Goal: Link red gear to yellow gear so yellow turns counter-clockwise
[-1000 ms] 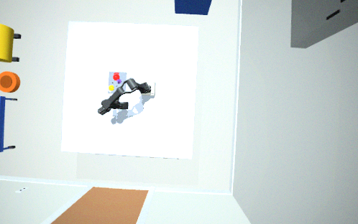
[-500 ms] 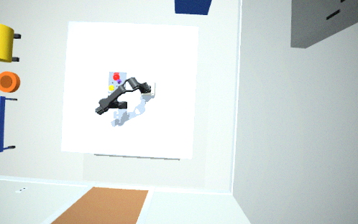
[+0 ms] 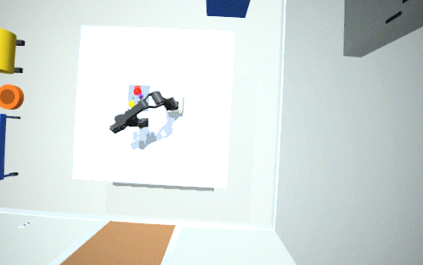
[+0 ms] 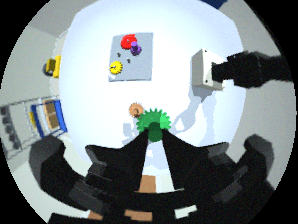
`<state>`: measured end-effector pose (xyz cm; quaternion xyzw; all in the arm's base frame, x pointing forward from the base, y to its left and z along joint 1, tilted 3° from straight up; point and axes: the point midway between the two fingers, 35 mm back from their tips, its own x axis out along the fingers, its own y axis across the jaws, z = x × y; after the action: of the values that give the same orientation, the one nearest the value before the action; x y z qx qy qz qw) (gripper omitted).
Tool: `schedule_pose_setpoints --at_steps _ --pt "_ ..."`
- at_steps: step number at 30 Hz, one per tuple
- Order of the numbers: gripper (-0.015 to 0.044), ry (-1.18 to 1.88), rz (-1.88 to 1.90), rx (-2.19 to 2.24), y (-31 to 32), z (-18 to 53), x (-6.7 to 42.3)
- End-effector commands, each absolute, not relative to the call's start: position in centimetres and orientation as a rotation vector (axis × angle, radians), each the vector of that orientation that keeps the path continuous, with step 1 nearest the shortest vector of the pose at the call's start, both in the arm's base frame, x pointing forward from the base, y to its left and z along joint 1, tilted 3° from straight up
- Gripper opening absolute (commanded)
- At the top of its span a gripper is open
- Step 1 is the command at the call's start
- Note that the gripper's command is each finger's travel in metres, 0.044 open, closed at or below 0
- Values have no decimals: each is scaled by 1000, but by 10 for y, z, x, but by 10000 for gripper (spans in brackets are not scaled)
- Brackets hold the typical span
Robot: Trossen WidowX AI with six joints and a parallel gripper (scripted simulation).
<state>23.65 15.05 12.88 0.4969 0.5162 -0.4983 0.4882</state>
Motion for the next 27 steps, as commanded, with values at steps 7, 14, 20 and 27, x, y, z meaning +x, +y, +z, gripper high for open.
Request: schedule_pose_setpoints --at_steps 7,14,20,27 --pt "0 1255 -1205 1198 136 120 250" --pt "0 1253 -1209 1192 123 114 260" --pt "0 1251 -1209 1193 113 108 268" --pt "0 1258 -1208 1204 101 102 276"
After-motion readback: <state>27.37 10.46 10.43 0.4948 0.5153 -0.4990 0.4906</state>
